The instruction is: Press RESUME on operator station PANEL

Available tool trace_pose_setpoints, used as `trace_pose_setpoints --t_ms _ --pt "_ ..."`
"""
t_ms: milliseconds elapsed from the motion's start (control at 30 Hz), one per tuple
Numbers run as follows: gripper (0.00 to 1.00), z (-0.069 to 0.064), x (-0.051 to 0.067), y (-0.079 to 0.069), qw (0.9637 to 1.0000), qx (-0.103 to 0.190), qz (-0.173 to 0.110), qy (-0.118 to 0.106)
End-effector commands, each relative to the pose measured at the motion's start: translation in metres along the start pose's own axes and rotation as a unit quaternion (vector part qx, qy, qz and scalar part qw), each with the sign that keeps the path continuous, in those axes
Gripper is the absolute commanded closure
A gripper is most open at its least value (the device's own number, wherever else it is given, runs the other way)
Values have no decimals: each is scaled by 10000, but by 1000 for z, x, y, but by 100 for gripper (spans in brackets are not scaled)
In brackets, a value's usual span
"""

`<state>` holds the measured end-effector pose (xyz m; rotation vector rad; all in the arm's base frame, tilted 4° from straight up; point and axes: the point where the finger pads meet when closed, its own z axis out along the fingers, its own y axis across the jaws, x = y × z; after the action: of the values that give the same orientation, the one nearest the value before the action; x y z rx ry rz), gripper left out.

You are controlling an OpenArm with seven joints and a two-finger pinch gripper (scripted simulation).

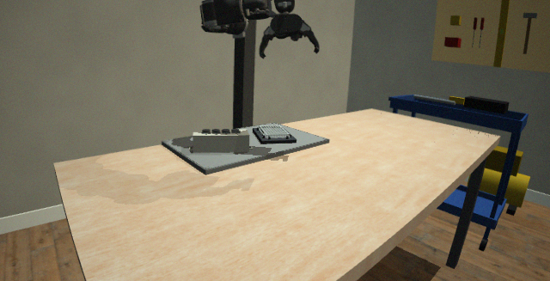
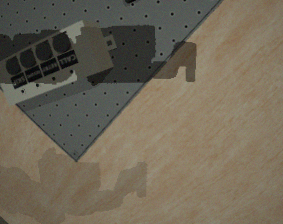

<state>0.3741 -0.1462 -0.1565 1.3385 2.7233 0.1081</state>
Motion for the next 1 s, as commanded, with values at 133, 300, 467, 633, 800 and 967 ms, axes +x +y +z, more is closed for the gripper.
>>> trace_pose_setpoints --t_ms 133,300,467,633,800,967 --pt "0 -2 -3 -1 10000 -10 23 -10" --pt "0 13 4 -24 9973 288 -601 314" --pt "0 22 8 -38 9921 486 -1029 528" --pt "0 22 8 -38 9921 486 -1029 528" --pt "0 28 10 -46 9912 528 -1082 559" --pt "0 47 19 -76 9863 637 -1354 689"
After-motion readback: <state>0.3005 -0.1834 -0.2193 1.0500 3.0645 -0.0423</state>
